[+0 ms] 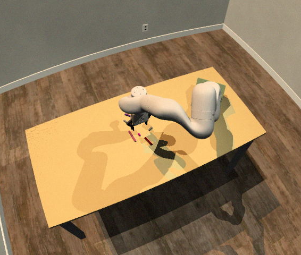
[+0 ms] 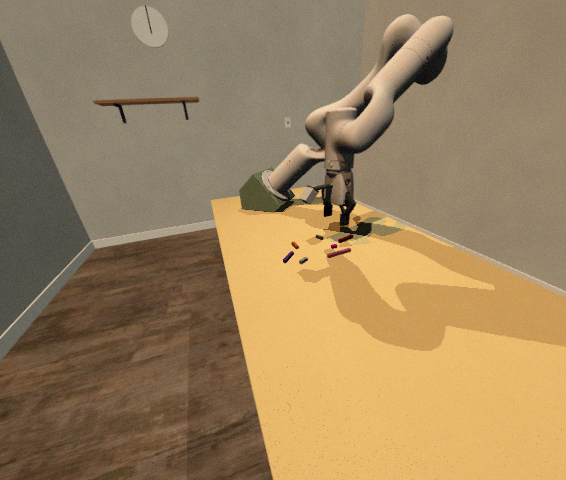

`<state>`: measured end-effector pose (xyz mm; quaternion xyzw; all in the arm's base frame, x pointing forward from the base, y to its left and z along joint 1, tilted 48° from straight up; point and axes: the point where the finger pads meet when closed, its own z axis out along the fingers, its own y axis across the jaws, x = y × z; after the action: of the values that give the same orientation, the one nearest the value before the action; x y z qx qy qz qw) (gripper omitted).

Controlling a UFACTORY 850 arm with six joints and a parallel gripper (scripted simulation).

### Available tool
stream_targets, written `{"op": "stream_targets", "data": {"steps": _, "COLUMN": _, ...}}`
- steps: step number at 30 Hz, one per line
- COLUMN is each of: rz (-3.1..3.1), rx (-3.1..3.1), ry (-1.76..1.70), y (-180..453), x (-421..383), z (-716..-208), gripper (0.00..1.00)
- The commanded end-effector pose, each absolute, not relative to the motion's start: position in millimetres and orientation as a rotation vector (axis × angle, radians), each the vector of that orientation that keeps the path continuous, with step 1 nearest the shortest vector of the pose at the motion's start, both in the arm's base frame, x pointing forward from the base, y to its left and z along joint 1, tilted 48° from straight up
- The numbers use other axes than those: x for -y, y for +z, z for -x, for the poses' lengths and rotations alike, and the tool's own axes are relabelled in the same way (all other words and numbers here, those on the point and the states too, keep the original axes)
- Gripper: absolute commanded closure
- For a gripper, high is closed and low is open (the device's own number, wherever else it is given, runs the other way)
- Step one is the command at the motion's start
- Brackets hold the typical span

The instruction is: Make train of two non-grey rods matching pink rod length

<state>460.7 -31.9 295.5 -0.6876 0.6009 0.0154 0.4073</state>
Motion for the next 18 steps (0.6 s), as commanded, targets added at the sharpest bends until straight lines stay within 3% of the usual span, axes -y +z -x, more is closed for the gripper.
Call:
{"op": "stream_targets", "data": {"steps": 1, "rz": 1.733, "rx": -1.515, "ry": 0.037, "y": 296.0, "x": 32.3, "z": -461.0, "gripper": 0.00}}
{"op": "stream_targets", "data": {"steps": 16, "rz": 1.867, "rx": -1.346, "ry": -0.059, "y": 300.5, "x": -42.7, "z": -426.5, "gripper": 0.00}}
{"op": "stream_targets", "data": {"steps": 17, "rz": 1.867, "rx": -1.346, "ry": -0.059, "y": 300.5, "x": -42.7, "z": -426.5, "gripper": 0.76}}
{"op": "stream_targets", "data": {"steps": 18, "rz": 1.867, "rx": -1.346, "ry": -0.059, "y": 300.5, "x": -42.7, "z": -426.5, "gripper": 0.76}}
